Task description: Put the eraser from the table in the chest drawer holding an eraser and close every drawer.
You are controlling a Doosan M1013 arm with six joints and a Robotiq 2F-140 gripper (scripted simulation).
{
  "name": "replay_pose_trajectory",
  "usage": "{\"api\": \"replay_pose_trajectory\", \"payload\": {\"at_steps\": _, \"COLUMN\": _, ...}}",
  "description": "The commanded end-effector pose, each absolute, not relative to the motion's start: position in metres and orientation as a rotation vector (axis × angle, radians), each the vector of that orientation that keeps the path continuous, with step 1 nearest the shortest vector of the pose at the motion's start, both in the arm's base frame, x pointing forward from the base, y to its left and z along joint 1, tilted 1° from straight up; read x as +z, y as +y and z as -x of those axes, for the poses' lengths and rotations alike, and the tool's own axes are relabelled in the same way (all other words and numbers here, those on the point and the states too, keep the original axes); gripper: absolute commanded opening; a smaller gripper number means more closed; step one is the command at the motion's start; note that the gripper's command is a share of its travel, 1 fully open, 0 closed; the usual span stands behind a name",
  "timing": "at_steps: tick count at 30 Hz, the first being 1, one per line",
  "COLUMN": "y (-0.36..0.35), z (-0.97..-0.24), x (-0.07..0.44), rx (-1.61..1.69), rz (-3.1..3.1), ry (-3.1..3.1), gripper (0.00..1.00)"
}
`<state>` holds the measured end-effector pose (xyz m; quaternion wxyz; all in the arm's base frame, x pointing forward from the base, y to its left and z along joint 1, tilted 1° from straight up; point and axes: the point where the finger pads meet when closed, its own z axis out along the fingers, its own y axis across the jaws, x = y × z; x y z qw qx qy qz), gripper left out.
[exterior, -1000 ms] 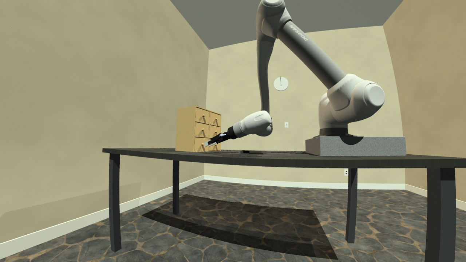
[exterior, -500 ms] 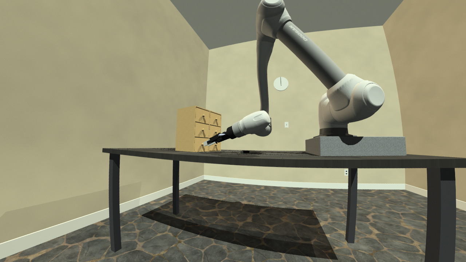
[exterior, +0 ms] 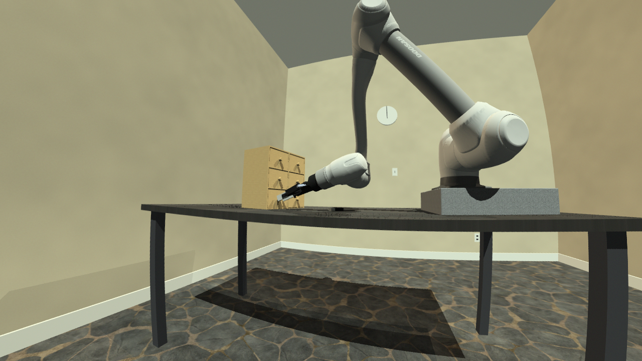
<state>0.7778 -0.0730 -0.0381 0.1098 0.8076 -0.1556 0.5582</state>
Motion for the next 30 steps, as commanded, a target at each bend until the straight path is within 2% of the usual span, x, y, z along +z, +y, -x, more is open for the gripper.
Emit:
{"api": "replay_pose_trajectory", "payload": {"at_steps": 1, "y": -0.0757, "z": -0.7855, "x": -0.04, "rx": 1.636, "rz": -2.378, "ry": -0.451, "gripper": 0.2}}
{"api": "replay_pose_trajectory", "payload": {"at_steps": 30, "y": -0.0767, "z": -0.788, "x": -0.0401, "rx": 1.636, "rz": -2.378, "ry": -0.451, "gripper": 0.2}}
